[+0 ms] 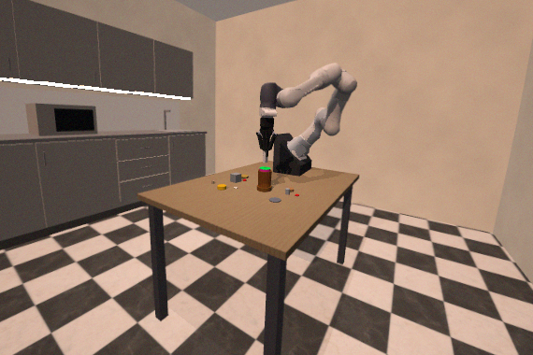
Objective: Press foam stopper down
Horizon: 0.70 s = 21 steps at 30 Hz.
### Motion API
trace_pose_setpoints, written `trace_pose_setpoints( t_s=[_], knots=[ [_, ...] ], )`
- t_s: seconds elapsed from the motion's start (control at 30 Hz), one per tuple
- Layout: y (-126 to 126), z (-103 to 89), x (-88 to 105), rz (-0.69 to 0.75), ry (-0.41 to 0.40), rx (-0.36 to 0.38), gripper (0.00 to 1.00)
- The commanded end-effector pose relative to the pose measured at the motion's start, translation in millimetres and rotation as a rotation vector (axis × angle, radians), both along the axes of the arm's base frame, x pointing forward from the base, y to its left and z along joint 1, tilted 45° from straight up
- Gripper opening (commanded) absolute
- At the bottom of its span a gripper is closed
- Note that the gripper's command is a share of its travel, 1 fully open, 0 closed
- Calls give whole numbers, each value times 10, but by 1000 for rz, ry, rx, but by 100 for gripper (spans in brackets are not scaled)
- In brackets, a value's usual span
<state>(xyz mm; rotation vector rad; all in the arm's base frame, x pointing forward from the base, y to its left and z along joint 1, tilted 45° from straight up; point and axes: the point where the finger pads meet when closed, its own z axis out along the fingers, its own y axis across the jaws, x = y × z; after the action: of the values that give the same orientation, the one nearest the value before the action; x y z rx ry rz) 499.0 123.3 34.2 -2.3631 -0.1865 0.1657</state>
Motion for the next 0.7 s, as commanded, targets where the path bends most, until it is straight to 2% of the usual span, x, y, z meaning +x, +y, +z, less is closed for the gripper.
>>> trace_pose_setpoints(
  t_s=[0.0, 0.67],
  knots=[
    [5, -7, -2, -1, -1, 2, 0],
    [67, -66, -17, 4, -2, 7, 0]
  ],
)
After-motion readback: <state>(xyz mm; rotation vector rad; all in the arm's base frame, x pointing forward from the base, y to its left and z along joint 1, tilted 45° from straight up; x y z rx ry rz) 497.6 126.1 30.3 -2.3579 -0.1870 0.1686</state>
